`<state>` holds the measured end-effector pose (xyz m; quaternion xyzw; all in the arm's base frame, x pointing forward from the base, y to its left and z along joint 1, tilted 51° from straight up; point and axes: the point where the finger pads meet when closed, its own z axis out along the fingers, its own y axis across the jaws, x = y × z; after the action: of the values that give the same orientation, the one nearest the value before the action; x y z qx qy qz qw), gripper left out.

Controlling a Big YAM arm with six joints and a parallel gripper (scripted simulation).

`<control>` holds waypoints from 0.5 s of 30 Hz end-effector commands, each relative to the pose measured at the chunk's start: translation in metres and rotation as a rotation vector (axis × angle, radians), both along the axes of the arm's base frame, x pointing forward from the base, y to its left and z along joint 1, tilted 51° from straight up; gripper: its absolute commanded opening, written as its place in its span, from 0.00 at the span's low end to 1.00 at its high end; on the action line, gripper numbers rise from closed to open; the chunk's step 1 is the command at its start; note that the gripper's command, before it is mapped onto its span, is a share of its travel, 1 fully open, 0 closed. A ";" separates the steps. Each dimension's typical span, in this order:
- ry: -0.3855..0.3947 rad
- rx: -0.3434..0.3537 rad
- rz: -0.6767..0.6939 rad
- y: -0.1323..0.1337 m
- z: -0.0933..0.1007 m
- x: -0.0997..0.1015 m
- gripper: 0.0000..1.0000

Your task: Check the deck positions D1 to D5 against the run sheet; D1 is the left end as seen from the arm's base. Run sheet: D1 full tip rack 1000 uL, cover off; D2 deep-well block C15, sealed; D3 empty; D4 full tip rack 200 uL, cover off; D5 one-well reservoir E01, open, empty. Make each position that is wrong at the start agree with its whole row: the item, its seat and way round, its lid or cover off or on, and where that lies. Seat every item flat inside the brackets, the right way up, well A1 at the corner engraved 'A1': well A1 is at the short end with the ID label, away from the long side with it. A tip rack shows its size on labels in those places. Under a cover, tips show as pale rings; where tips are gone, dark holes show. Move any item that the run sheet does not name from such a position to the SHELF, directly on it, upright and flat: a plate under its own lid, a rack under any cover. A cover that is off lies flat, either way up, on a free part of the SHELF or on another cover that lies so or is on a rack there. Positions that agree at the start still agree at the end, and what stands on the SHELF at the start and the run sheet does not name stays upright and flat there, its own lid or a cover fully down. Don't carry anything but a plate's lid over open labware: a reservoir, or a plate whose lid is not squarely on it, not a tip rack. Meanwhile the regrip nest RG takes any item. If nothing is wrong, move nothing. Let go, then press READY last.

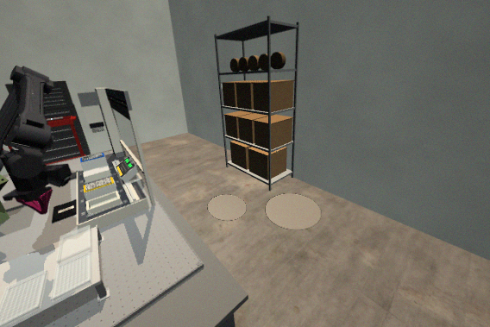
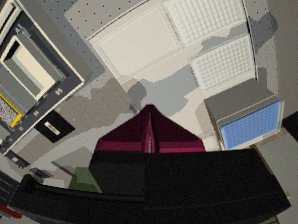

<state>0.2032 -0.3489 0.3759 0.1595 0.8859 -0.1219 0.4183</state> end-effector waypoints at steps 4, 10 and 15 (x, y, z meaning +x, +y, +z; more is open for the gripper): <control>0.058 -0.126 0.121 -0.003 0.005 0.004 0.00; 0.080 -0.171 0.161 -0.003 0.005 0.004 0.00; 0.081 -0.171 0.160 -0.003 0.005 0.003 0.00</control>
<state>0.2032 -0.3488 0.3759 0.0651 0.8977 -0.1651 0.4033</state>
